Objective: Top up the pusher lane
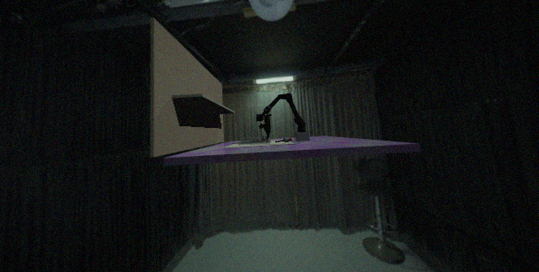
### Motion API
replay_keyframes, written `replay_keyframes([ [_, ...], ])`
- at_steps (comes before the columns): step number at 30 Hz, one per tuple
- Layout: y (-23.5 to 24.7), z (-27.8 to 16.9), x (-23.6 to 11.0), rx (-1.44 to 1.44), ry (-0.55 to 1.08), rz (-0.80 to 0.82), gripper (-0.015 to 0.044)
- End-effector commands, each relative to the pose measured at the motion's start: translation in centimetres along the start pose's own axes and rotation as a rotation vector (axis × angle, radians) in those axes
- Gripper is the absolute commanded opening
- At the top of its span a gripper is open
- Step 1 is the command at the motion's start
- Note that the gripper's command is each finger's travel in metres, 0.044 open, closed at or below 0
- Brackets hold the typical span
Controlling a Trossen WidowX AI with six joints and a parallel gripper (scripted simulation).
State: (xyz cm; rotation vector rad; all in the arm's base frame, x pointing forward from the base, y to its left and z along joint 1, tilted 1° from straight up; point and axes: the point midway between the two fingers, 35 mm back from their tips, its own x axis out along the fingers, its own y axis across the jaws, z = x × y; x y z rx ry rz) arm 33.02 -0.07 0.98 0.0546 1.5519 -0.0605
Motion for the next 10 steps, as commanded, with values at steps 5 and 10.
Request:
replay_keyframes([
  [5, 0.1, -2.2, -0.3, -0.003, 0.002, 0.001, 0.0271],
  [10, 0.1, -3.9, -0.3, -0.003, 0.004, 0.001, 0.0271],
])
